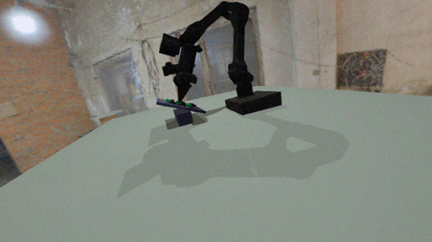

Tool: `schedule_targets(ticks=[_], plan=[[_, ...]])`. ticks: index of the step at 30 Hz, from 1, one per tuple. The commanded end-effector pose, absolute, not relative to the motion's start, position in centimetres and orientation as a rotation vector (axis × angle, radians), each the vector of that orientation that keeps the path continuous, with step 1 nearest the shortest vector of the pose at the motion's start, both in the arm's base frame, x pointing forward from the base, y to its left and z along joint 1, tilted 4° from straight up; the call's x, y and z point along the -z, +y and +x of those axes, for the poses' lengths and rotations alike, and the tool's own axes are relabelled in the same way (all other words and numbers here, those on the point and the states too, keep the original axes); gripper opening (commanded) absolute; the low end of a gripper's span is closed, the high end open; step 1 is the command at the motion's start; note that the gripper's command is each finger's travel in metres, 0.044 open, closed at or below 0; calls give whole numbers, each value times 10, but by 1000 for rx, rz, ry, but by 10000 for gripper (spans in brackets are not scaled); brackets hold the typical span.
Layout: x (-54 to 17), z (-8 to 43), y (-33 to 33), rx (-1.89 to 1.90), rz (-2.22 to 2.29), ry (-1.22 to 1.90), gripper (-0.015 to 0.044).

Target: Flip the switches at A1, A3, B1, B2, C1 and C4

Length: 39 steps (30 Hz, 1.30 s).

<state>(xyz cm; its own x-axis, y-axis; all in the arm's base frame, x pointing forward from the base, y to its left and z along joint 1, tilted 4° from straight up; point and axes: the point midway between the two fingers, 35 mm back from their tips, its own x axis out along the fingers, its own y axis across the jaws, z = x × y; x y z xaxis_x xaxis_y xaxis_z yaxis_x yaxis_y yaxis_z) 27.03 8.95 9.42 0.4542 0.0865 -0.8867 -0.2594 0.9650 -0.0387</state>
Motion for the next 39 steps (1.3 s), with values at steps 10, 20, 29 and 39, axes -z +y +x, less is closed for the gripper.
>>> schedule_targets(ticks=[10, 20, 29, 39], plan=[[-92, 271, 90, -219, -181, 1079, 0], [-91, 272, 90, -219, -181, 1079, 0], [-90, 273, 90, -219, -181, 1079, 0], [-146, 241, 84, -220, -178, 1055, 0]])
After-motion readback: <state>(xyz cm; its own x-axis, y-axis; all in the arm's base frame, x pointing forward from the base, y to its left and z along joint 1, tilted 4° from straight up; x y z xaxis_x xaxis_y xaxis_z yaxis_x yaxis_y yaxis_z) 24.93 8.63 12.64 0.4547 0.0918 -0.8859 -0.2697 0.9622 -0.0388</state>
